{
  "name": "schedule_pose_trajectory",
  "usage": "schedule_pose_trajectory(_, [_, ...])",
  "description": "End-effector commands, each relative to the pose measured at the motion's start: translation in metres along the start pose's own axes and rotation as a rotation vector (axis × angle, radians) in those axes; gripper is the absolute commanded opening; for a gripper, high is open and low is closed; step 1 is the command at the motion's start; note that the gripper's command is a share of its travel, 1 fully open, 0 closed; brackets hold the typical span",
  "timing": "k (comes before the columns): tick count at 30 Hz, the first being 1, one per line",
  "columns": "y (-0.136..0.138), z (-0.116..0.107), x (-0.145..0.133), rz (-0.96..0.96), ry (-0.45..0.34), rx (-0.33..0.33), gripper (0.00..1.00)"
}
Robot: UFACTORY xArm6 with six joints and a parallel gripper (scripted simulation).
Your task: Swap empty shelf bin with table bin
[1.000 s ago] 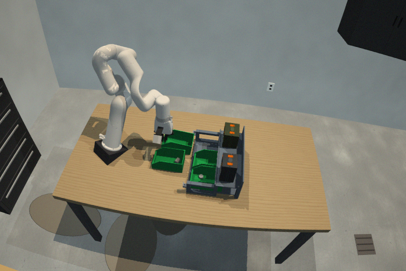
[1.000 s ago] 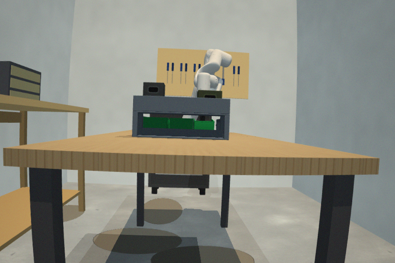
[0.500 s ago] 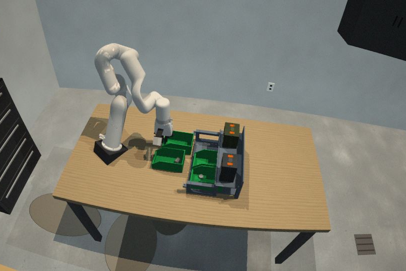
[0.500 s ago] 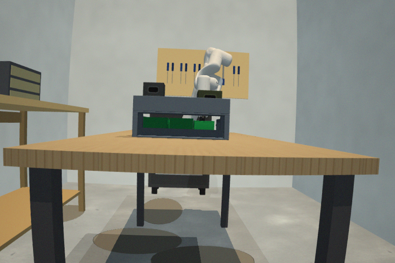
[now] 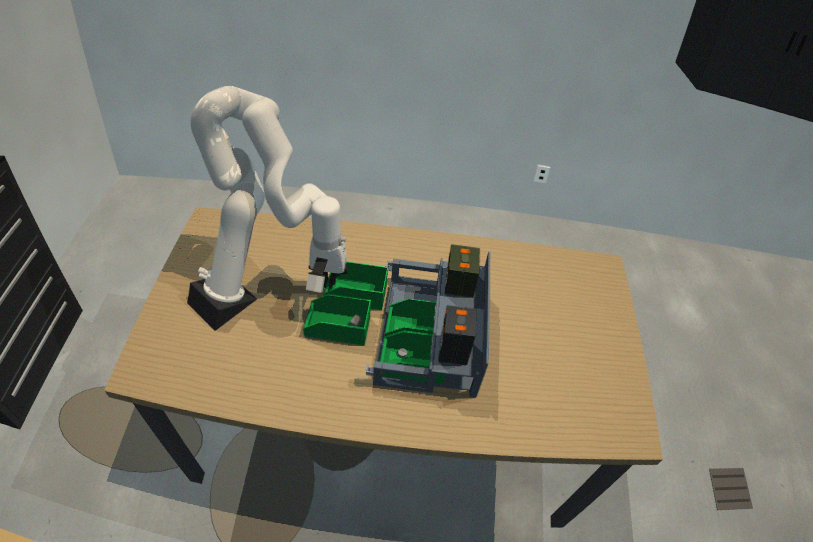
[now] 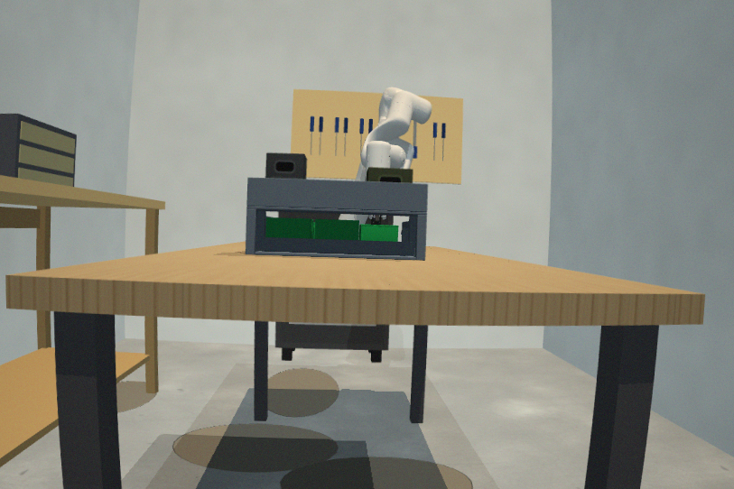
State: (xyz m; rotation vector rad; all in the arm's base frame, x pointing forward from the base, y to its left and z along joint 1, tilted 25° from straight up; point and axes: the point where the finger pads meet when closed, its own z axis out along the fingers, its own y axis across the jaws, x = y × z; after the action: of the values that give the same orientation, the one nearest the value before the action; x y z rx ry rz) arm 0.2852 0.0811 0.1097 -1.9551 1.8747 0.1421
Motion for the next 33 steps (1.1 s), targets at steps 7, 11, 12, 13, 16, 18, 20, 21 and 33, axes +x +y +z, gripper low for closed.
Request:
schedule_pose_trajectory(7, [-0.0011,-0.0006,-0.0002,-0.001,0.000,0.003,0.95])
schedule_pose_trajectory(11, [-0.0011,-0.0006,-0.0002,-0.001,0.000,0.003,0.95])
schedule_pose_trajectory(12, [-0.0011,-0.0006,-0.0002,-0.001,0.000,0.003,0.95])
schedule_pose_trajectory(13, [-0.0011,-0.0006,-0.0002,-0.001,0.000,0.003,0.95])
schedule_pose_trajectory(16, [-0.0011,-0.0006,-0.0002,-0.001,0.000,0.003,0.95])
schedule_pose_trajectory(18, [-0.0011,-0.0006,-0.0002,-0.001,0.000,0.003,0.95])
schedule_pose_trajectory(20, [-0.0011,-0.0006,-0.0002,-0.001,0.000,0.003,0.95])
schedule_pose_trajectory(21, [-0.0011,-0.0006,-0.0002,-0.001,0.000,0.003,0.95])
schedule_pose_trajectory(33, [-0.0011,-0.0006,-0.0002,-0.001,0.000,0.003,0.95])
